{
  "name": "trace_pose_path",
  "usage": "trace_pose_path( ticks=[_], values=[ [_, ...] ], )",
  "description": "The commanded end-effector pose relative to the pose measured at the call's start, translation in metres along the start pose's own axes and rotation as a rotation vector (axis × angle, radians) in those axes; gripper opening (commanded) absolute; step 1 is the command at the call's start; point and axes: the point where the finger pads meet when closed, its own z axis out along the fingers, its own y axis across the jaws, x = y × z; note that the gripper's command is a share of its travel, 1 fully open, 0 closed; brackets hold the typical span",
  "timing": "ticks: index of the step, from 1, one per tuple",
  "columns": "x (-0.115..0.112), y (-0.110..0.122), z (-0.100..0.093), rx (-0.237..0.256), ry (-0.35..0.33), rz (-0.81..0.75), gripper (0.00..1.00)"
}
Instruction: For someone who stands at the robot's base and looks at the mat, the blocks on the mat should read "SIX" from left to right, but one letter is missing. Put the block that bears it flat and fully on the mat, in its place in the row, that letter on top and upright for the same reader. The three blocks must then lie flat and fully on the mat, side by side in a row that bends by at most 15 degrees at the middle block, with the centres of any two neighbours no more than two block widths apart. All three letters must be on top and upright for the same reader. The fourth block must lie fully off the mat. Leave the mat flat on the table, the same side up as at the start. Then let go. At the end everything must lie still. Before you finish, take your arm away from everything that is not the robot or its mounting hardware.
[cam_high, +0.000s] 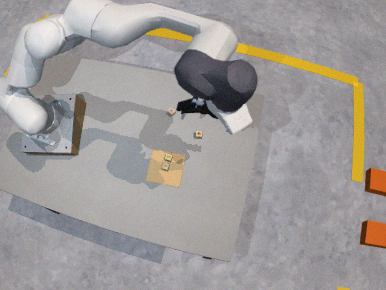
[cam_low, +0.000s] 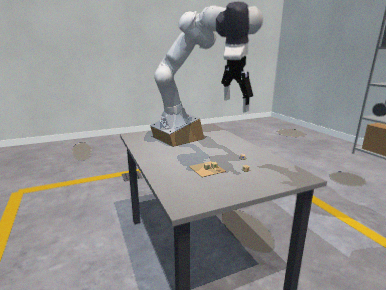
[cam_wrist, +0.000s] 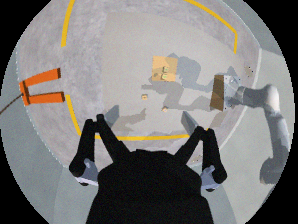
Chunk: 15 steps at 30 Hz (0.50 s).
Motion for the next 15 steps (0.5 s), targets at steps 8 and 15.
trace_pose_path(
  ticks=[8,15],
  values=[
    [-0.009,-0.008,0.026,-0.018,0.006,0.238,1.0],
    [-0.013,-0.013,0.043,-0.027,0.018,0.333,1.0]
  ],
)
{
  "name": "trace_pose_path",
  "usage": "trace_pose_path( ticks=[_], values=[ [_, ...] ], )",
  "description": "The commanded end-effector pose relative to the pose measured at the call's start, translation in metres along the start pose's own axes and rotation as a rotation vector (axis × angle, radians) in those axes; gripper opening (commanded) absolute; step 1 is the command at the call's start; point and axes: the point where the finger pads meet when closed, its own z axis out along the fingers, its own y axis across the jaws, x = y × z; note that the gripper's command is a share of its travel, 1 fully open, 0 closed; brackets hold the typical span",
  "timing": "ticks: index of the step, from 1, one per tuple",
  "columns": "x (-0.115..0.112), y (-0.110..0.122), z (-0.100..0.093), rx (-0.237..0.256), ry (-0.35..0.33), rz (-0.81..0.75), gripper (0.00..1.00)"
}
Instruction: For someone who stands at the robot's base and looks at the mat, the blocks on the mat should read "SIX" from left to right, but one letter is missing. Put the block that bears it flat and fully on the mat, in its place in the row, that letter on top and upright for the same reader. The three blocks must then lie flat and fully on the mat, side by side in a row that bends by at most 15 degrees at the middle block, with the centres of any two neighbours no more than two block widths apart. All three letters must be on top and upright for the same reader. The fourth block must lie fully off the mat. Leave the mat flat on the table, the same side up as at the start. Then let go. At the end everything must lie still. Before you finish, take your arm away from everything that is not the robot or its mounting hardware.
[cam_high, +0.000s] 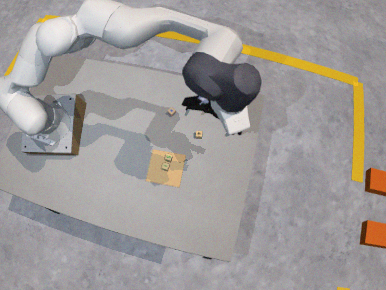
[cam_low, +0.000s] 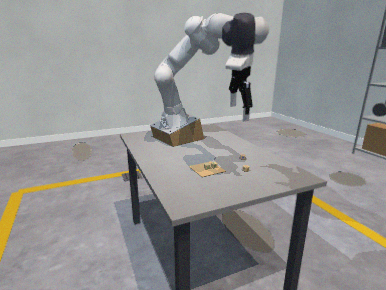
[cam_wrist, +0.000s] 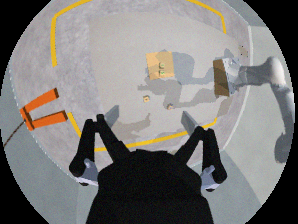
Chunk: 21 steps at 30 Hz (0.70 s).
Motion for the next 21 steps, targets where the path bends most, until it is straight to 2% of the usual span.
trace_pose_path(
  ticks=[1,10,12,13,21],
  values=[
    [-0.005,-0.002,0.009,-0.007,-0.001,0.139,1.0],
    [-0.011,-0.006,0.031,-0.016,0.016,0.264,1.0],
    [-0.011,-0.006,0.031,-0.016,0.016,0.264,1.0],
    [-0.013,-0.008,0.038,-0.019,0.021,0.302,1.0],
    [-0.019,-0.011,0.058,-0.025,0.038,0.412,1.0]
  ],
)
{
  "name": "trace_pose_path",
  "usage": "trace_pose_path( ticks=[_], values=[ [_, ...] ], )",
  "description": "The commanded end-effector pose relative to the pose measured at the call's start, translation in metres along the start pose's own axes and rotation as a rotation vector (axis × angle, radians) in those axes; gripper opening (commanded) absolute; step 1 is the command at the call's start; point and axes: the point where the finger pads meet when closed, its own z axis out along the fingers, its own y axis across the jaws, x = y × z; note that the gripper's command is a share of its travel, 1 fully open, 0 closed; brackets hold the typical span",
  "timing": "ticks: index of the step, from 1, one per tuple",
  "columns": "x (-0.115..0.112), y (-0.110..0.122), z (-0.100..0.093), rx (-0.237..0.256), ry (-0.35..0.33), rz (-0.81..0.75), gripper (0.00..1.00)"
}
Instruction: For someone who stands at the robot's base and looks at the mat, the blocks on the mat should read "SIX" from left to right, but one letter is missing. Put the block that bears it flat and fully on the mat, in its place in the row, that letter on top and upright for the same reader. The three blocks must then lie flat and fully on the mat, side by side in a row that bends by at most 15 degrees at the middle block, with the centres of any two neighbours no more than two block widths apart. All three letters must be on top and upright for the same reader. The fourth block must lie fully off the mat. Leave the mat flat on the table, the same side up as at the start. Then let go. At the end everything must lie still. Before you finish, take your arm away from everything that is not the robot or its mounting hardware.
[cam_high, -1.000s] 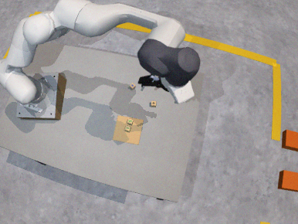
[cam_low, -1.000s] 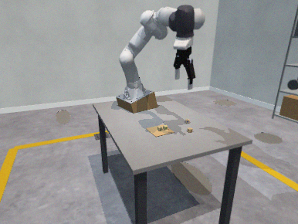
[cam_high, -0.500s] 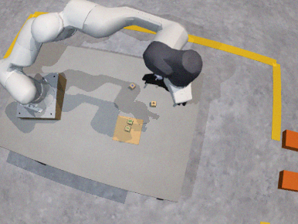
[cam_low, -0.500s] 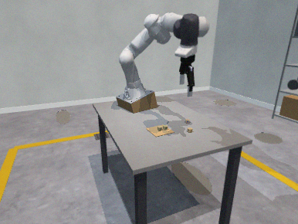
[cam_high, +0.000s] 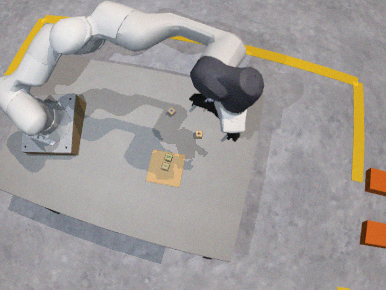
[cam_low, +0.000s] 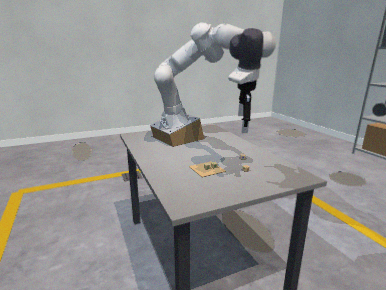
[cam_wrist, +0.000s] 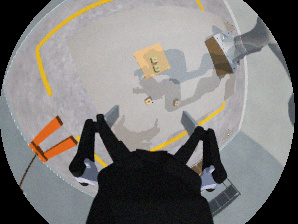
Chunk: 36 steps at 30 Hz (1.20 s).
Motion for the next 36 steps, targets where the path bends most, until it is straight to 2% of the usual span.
trace_pose_path(
  ticks=[1,8,9,23,25,26,36],
  values=[
    [-0.004,0.0,0.008,-0.005,0.001,0.139,1.0],
    [-0.008,-0.001,0.02,-0.007,0.011,0.207,1.0],
    [-0.011,-0.002,0.027,-0.008,0.017,0.244,1.0],
    [-0.021,-0.003,0.063,-0.007,0.048,0.432,1.0],
    [-0.021,-0.003,0.063,-0.007,0.048,0.432,1.0],
    [-0.022,-0.003,0.07,-0.007,0.054,0.469,1.0],
    [-0.028,-0.002,0.096,-0.001,0.076,0.603,1.0]
  ],
)
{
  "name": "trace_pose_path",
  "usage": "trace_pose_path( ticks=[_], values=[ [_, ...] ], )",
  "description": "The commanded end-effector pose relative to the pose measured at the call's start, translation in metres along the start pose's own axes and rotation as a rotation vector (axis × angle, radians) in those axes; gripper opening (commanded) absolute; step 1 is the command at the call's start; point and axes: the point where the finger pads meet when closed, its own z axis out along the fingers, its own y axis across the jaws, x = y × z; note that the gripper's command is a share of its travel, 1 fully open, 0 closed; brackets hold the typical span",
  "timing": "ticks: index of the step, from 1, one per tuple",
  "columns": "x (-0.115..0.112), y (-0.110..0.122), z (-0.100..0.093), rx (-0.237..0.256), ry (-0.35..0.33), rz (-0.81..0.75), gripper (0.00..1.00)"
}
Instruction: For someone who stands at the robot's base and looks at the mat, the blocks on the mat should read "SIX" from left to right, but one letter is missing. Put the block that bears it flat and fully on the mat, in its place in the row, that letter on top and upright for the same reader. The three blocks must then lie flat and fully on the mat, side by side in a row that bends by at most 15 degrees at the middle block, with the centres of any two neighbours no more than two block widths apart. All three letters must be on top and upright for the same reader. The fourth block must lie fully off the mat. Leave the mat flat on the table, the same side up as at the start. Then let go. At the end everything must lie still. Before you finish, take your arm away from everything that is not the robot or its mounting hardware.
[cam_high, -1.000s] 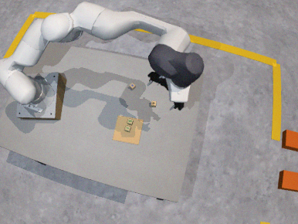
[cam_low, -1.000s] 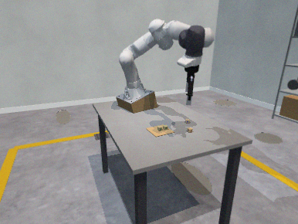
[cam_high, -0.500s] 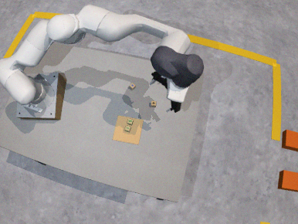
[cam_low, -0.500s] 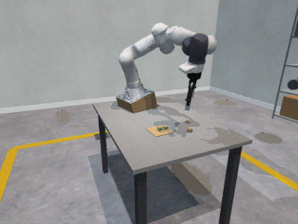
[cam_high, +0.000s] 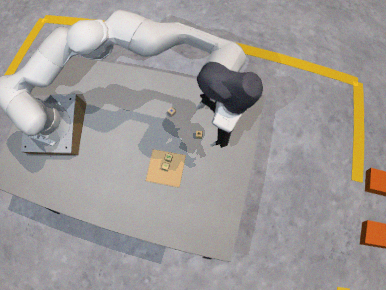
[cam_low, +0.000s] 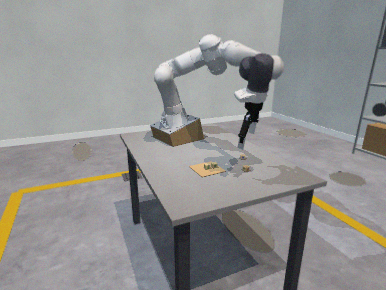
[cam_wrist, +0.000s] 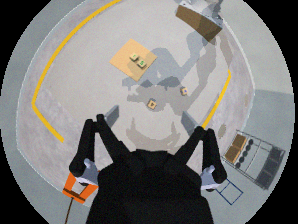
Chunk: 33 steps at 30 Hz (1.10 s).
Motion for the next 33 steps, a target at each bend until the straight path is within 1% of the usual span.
trace_pose_path(
  ticks=[1,4,6,7,21,23,24,33],
  values=[
    [-0.004,0.003,0.009,-0.003,0.003,0.139,1.0],
    [-0.006,0.004,0.017,0.0,0.01,0.18,1.0],
    [-0.006,0.004,0.017,0.0,0.01,0.18,1.0],
    [-0.008,0.005,0.024,0.002,0.015,0.217,1.0],
    [-0.015,0.01,0.062,0.02,0.042,0.41,1.0],
    [-0.015,0.01,0.062,0.02,0.042,0.41,1.0],
    [-0.016,0.011,0.069,0.024,0.047,0.447,1.0],
    [-0.019,0.015,0.093,0.04,0.062,0.568,1.0]
  ],
)
